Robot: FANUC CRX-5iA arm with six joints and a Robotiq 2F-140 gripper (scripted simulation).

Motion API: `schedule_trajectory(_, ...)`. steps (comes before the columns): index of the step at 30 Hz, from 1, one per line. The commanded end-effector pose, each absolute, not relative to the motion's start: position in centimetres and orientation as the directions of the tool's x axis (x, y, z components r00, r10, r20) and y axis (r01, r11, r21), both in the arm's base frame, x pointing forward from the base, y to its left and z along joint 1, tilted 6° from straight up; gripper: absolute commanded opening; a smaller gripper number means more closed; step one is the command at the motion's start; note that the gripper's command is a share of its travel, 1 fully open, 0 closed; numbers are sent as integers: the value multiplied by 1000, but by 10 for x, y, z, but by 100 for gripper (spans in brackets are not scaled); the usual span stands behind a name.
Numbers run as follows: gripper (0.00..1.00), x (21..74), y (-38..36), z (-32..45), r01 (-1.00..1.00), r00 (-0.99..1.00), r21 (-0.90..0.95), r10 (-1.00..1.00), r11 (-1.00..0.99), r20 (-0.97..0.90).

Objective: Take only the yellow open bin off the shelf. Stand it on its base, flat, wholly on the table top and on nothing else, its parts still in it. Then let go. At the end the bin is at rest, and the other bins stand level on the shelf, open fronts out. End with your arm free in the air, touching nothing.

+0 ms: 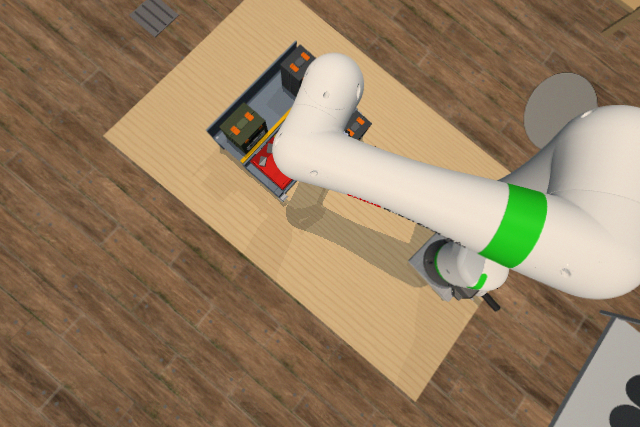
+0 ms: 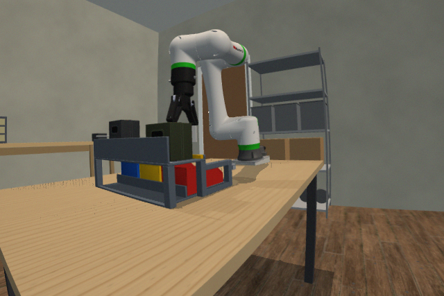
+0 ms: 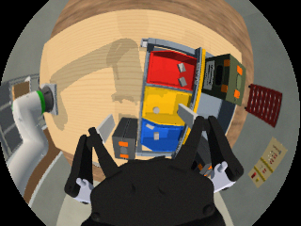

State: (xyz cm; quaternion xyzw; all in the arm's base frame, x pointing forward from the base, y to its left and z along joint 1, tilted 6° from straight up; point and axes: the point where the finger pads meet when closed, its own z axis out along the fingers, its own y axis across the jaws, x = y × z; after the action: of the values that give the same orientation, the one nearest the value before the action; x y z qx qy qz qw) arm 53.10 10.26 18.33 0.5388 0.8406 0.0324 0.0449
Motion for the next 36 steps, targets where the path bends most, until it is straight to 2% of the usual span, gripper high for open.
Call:
schedule_trajectory(1,100,531,103,183,896,-429,103,902,431,-42)
schedule_trajectory(16,100,531,103,183,886,-451,102,892,453,-45)
schedule_trajectory(21,100,531,103,183,972,-208,110,978,209,-17)
schedule_trajectory(33,100,531,103,183,972,-208,110,978,209,-17)
schedule_trajectory(36,100,531,103,183,992,-54,111,999,54,0)
